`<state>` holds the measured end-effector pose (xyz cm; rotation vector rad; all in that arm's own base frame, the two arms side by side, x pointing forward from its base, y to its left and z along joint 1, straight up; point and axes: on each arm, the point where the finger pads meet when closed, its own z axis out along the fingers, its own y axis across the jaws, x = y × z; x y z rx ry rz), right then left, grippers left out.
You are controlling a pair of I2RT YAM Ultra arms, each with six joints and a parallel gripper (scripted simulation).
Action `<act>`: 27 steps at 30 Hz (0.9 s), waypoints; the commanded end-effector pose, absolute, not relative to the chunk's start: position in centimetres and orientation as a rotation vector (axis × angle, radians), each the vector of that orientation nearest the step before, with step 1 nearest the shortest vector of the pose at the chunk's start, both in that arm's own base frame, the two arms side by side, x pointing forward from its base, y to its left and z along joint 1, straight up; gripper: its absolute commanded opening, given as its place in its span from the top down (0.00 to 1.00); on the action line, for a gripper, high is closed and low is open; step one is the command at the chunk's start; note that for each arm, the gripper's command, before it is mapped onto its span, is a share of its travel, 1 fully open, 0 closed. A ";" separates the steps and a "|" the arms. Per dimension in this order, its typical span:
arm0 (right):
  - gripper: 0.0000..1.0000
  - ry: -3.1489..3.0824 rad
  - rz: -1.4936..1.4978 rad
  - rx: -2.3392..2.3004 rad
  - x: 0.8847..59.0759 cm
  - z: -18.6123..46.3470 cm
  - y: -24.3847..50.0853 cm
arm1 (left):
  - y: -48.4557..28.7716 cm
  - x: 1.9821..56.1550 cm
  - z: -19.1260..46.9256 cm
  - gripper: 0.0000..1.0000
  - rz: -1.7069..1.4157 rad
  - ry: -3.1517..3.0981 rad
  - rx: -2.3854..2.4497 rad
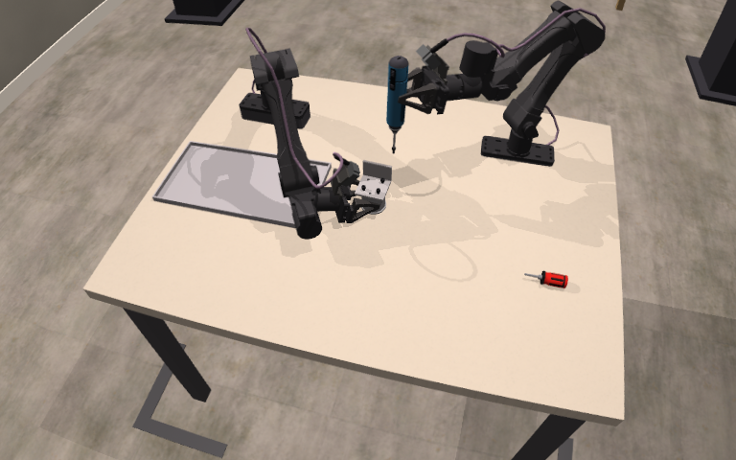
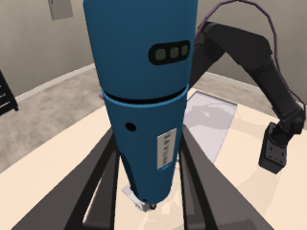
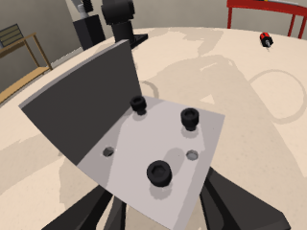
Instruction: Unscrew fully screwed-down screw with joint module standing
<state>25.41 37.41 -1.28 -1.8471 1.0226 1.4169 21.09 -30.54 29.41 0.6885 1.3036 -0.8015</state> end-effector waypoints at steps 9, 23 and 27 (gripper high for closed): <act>0.41 0.975 1.432 -1.833 25.6 -0.2 38.1 | -29.4 20.5 32.9 0.58 -0.834 1.206 0.630; 0.41 0.975 1.432 -1.833 25.6 -0.2 38.1 | -29.1 20.3 32.2 0.58 -0.831 1.219 0.636; 0.41 0.975 1.432 -1.833 25.6 -0.2 38.1 | -29.1 20.3 33.0 0.58 -0.835 1.203 0.629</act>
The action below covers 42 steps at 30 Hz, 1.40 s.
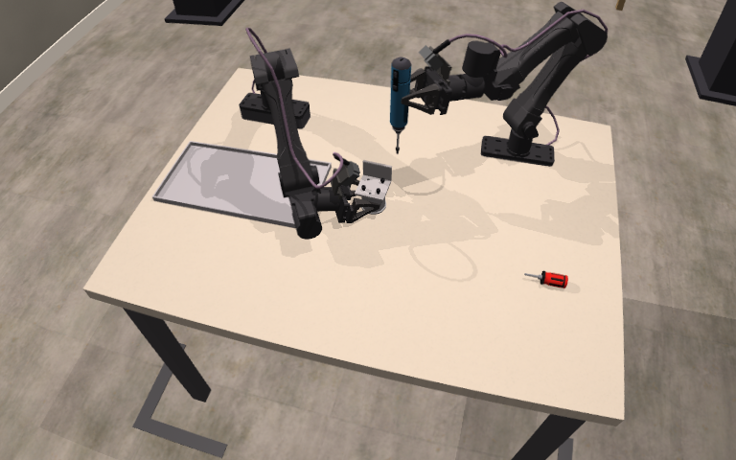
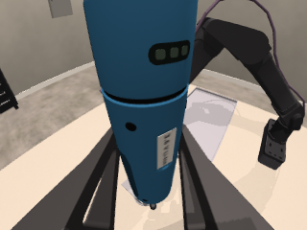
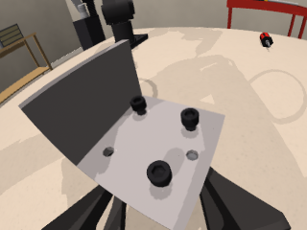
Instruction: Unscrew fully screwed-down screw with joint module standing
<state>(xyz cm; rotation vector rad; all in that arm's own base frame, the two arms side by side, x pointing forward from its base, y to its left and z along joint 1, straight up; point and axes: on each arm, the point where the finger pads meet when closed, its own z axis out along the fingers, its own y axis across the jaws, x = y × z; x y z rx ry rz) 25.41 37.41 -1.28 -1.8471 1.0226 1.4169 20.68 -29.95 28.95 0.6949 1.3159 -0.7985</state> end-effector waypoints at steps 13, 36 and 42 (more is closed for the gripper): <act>0.41 0.975 1.432 -1.833 25.6 -0.2 38.1 | -29.0 20.2 32.6 0.58 -0.833 1.210 0.633; 0.41 0.975 1.432 -1.833 25.6 -0.2 38.1 | -28.9 20.1 33.7 0.58 -0.834 1.206 0.631; 0.41 0.975 1.432 -1.833 25.6 -0.2 38.1 | -29.0 20.2 34.0 0.58 -0.833 1.212 0.634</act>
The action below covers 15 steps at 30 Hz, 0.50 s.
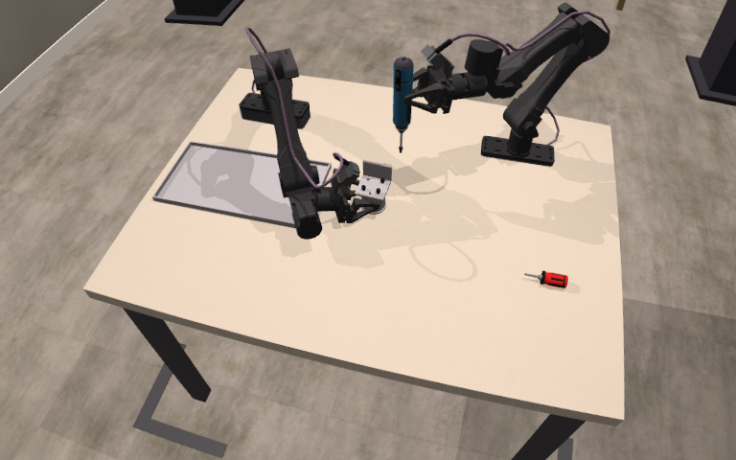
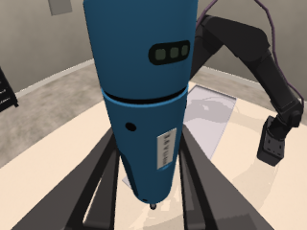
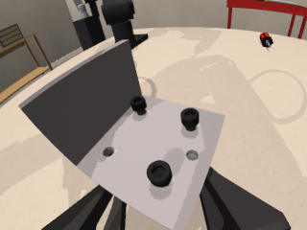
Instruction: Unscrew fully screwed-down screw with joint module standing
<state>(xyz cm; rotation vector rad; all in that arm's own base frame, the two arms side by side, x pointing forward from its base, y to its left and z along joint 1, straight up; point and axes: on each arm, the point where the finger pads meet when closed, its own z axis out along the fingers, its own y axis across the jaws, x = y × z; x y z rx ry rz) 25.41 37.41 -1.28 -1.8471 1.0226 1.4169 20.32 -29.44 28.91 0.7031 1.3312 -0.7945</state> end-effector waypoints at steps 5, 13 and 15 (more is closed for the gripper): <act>0.41 0.975 1.432 -1.833 25.6 -0.2 38.1 | -28.9 20.1 34.4 0.58 -0.834 1.206 0.631; 0.41 0.975 1.432 -1.833 25.6 -0.2 38.1 | -28.9 20.1 35.0 0.58 -0.834 1.206 0.631; 0.41 0.975 1.432 -1.833 25.6 -0.2 38.1 | -29.0 20.2 35.0 0.58 -0.833 1.213 0.635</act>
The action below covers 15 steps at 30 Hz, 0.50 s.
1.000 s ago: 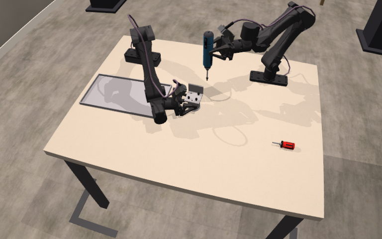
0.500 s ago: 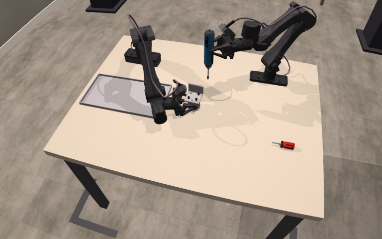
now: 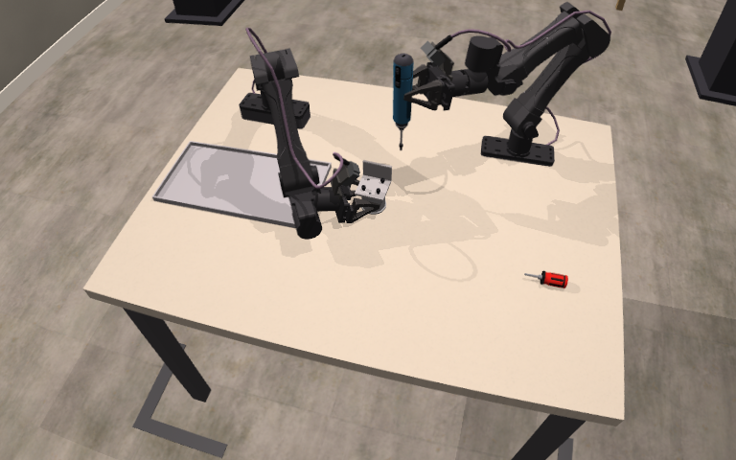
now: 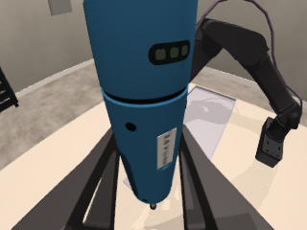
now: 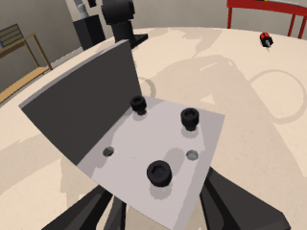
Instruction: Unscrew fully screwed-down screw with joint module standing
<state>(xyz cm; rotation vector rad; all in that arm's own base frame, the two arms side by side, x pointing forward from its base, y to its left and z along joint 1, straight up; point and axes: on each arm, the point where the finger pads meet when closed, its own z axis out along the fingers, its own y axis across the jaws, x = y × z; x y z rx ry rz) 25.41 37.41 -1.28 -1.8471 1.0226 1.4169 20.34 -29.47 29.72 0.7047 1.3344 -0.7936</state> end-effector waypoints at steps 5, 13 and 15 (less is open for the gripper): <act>0.41 0.975 1.432 -1.833 25.6 -0.2 38.1 | -29.1 20.2 34.9 0.58 -0.832 1.215 0.636; 0.41 0.975 1.432 -1.833 25.6 -0.2 38.1 | -29.3 20.4 34.7 0.58 -0.830 1.222 0.640; 0.41 0.975 1.432 -1.833 25.6 -0.2 38.1 | -29.3 20.4 34.8 0.58 -0.830 1.222 0.641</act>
